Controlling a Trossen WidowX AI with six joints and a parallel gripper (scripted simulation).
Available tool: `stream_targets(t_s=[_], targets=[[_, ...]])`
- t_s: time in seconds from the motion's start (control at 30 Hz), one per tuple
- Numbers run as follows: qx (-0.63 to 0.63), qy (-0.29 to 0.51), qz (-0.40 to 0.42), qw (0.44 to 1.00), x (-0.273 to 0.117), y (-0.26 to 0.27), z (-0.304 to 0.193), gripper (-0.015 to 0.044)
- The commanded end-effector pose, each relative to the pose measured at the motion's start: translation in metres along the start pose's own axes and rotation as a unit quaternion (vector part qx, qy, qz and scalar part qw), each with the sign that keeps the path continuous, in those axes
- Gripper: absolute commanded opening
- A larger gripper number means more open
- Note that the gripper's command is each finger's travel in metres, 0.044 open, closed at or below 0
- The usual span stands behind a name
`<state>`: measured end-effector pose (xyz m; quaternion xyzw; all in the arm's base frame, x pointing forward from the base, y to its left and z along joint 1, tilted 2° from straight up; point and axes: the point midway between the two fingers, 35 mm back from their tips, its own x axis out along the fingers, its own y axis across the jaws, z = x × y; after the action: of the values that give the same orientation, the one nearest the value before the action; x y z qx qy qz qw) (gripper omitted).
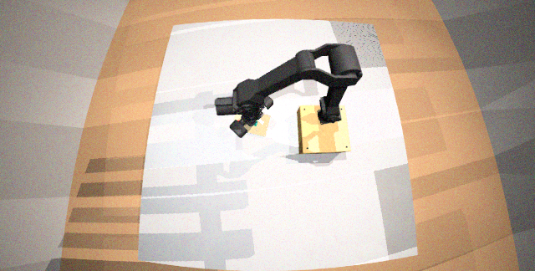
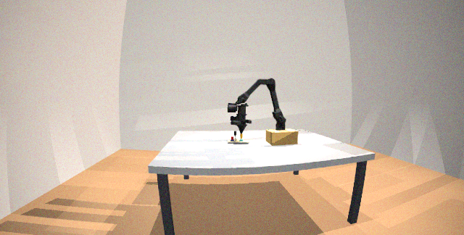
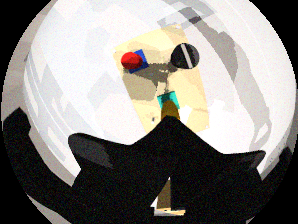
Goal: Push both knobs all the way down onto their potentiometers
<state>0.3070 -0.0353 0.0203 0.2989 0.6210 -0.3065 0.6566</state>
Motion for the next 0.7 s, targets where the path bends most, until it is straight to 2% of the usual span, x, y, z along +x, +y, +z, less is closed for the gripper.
stream_targets(t_s=[0.0,0.67], targets=[[0.000,0.002,-0.004,1.000,0.0129,0.0003,0.0013,0.0000],[0.000,0.002,-0.004,1.000,0.0149,0.0003,0.0013,0.0000]])
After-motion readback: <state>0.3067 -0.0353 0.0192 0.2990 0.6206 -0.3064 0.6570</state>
